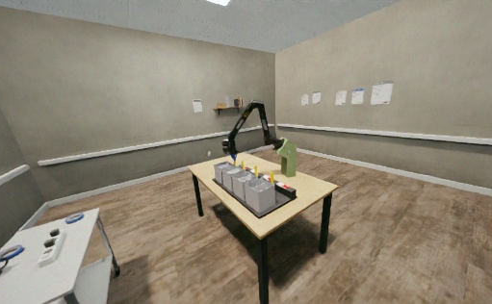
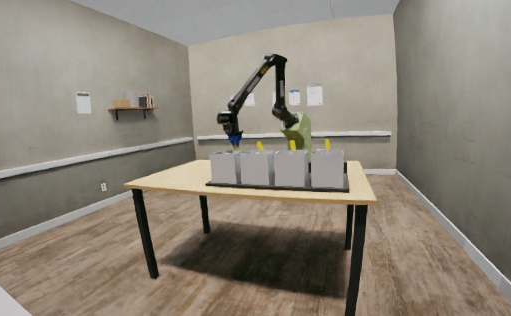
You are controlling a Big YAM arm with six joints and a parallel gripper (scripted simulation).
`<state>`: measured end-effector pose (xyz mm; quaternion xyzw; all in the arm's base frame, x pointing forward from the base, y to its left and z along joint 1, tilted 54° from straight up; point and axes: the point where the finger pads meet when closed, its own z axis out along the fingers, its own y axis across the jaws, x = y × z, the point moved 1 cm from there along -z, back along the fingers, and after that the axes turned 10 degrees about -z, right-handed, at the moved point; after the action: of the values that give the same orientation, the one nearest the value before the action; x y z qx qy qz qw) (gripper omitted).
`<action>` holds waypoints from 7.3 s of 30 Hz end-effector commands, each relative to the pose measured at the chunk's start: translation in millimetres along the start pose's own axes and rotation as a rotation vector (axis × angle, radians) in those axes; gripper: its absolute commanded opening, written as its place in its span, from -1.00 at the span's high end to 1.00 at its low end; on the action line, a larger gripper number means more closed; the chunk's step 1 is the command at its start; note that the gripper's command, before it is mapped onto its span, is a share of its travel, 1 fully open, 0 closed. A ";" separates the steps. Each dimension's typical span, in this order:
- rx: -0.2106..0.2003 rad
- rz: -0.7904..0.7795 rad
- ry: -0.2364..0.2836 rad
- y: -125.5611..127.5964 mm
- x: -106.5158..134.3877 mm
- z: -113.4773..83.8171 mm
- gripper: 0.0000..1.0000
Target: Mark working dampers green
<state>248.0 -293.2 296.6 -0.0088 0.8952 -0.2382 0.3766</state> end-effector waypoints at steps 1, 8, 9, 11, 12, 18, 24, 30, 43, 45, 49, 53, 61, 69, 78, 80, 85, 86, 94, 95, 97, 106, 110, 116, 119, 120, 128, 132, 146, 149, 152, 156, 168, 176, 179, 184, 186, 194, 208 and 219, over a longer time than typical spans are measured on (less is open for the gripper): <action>0.010 -0.002 -0.015 2.1 -5.8 -1.8 0.66; 0.010 -0.002 -0.015 2.1 -5.8 -1.8 0.58; 0.010 -0.002 -0.015 2.1 -5.8 -1.8 0.51; 0.006 -0.003 -0.013 2.4 -5.8 -1.8 0.51; 0.008 -0.005 -0.015 1.0 -7.3 -2.8 0.43; 0.011 -0.004 -0.014 -0.2 -6.8 -3.3 0.28; 0.011 -0.004 -0.014 -0.2 -6.8 -3.3 0.28; 0.012 -0.004 -0.014 -0.3 -6.9 -4.1 0.28; 0.043 -0.021 -0.025 -13.3 -15.4 -34.6 0.28; 0.044 -0.021 -0.025 -13.2 -15.5 -41.4 0.28; 0.045 -0.023 -0.025 -12.8 -15.8 -56.3 0.28; 0.046 -0.024 -0.025 -12.3 -16.1 -70.3 0.28; 0.027 -0.014 -0.010 -11.4 -10.7 -75.4 0.28; 0.042 -0.021 -0.022 -12.6 -16.6 -84.2 0.28; 0.030 0.000 -0.018 -15.0 -76.9 -87.8 0.28; 0.035 0.000 -0.018 -16.5 -90.9 -90.2 0.28; 0.046 0.002 -0.019 -20.9 -132.7 -97.2 0.28; 0.048 0.002 -0.019 -21.3 -139.0 -98.3 0.28; 0.084 0.008 -0.038 -27.0 -139.3 -111.0 0.28; 0.085 0.007 -0.040 -27.2 -140.2 -111.4 0.28; 0.085 0.007 -0.040 -27.2 -140.2 -111.3 0.28; 0.085 0.003 -0.040 -27.2 -140.2 -111.3 0.28; 0.085 0.003 -0.040 -27.2 -140.2 -111.3 0.28; 0.085 0.003 -0.040 -27.2 -140.2 -111.3 0.28; 0.085 0.003 -0.040 -27.2 -140.2 -111.3 0.28; 0.085 0.003 -0.040 -27.2 -140.2 -111.3 0.28; 0.085 0.003 -0.040 -27.2 -140.2 -111.3 0.28; 0.085 0.003 -0.040 -27.2 -140.2 -111.3 0.28; 0.049 0.004 -0.021 -1.4 -133.2 -96.3 0.28; 0.038 0.010 -0.012 22.3 -140.0 -89.9 0.28; 0.029 0.015 -0.002 55.2 -147.7 -84.1 0.28; 0.026 0.019 0.000 101.4 -155.9 -81.8 0.28; 0.037 0.020 -0.029 165.4 -165.0 -91.7 0.28; 0.049 0.033 -0.025 158.3 -166.5 -91.5 0.28; 0.049 0.033 -0.025 158.3 -166.5 -91.5 0.28; 0.049 0.028 -0.025 158.3 -166.5 -91.5 0.28; 0.049 0.028 -0.025 158.3 -166.5 -91.5 0.28; 0.049 0.028 -0.025 158.3 -166.5 -91.5 0.28; 0.049 0.028 -0.025 158.3 -166.5 -91.5 0.28; 0.049 0.028 -0.025 158.3 -166.5 -91.5 0.28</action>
<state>333.5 -79.0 377.7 -0.0026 0.8929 -0.2530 0.3725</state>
